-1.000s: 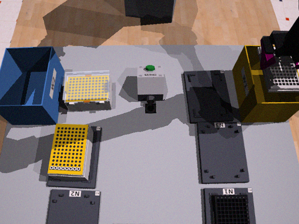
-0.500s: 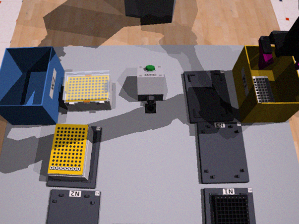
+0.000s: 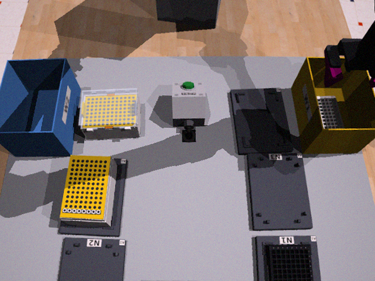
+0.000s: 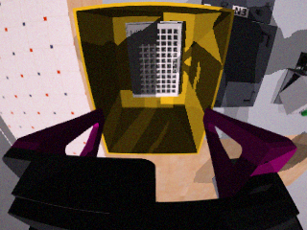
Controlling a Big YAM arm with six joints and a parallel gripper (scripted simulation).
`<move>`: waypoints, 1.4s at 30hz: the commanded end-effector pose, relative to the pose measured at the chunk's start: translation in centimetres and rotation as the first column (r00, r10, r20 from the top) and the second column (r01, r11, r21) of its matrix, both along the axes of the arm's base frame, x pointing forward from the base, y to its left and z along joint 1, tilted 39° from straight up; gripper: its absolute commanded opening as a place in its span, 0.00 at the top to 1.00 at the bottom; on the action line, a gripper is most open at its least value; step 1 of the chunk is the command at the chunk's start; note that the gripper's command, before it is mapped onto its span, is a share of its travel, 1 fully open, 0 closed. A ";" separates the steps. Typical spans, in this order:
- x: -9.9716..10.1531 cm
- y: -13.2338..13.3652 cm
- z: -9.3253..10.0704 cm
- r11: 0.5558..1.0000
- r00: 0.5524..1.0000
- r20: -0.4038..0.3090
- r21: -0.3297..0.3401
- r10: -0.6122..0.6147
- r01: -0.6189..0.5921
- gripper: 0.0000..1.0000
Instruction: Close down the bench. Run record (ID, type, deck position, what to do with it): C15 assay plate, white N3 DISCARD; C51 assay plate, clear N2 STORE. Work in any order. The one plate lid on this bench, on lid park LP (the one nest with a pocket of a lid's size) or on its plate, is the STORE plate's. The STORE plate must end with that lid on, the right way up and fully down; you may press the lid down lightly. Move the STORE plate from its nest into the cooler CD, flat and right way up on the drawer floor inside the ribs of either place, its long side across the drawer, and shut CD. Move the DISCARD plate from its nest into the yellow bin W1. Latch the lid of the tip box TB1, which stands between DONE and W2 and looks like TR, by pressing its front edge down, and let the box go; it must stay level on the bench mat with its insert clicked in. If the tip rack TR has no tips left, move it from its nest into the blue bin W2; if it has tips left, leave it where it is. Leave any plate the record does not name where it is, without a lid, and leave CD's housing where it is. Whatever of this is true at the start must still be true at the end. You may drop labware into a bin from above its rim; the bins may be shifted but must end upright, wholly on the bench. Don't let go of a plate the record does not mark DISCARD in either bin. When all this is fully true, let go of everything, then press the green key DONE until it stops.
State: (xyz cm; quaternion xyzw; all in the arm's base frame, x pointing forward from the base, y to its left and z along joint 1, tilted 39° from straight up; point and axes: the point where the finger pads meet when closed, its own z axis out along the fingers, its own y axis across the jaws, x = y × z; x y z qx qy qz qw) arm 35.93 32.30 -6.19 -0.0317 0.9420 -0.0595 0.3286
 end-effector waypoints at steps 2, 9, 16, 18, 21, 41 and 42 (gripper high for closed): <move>0.6 1.3 1.5 0.999 0.999 0.031 0.045 -0.006 0.005 0.00; 0.6 1.3 1.5 0.999 0.999 0.031 0.045 -0.006 0.005 0.00; 0.6 1.3 1.5 0.999 0.999 0.031 0.045 -0.006 0.005 0.00; 0.6 1.3 1.5 0.999 0.999 0.031 0.045 -0.006 0.005 0.00; 0.6 1.3 1.5 0.999 0.999 0.031 0.045 -0.006 0.005 0.00; 0.4 -1.7 1.6 1.000 1.000 0.024 0.027 -0.001 0.001 1.00; 0.3 -2.1 1.6 1.000 1.000 0.024 0.027 -0.001 0.001 1.00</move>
